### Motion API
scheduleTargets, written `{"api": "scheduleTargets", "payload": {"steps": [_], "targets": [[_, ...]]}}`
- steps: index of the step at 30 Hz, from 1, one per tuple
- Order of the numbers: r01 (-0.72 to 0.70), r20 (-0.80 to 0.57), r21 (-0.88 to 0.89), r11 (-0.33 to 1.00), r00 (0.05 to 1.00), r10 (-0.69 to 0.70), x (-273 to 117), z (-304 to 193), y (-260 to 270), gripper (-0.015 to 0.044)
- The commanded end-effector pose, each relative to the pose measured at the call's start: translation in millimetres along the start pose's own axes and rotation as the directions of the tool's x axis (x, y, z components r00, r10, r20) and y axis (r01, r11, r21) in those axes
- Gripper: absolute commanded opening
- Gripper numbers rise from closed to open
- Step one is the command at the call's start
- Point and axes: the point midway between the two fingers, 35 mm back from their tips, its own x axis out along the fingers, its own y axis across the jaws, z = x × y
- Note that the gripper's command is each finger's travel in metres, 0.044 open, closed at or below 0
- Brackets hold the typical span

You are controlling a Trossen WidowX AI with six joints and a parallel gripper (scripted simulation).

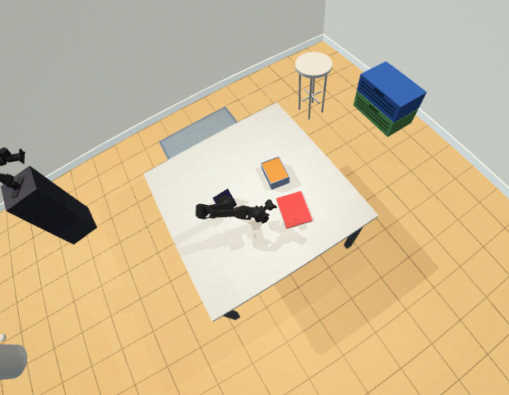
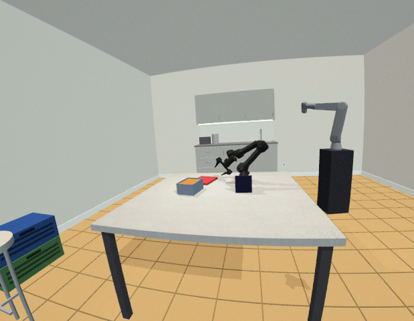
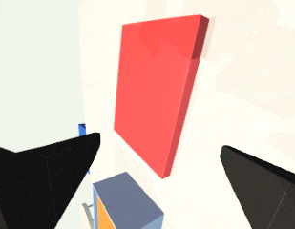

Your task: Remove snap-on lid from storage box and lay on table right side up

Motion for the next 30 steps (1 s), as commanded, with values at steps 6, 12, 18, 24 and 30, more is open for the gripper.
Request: {"api": "scheduleTargets", "payload": {"steps": [6,12,18,24,30], "targets": [[-0.002,0.005,0.005,1.000,1.000,0.002,-16,2,10,0.0440],[-0.002,0.004,0.005,1.000,1.000,0.002,-27,2,16,0.0440],[-0.001,0.003,0.006,1.000,1.000,0.001,-37,2,22,0.0440],[-0.001,0.003,0.006,1.000,1.000,0.001,-34,-1,19,0.0440],[-0.001,0.003,0.006,1.000,1.000,0.001,-34,-1,19,0.0440]]}}
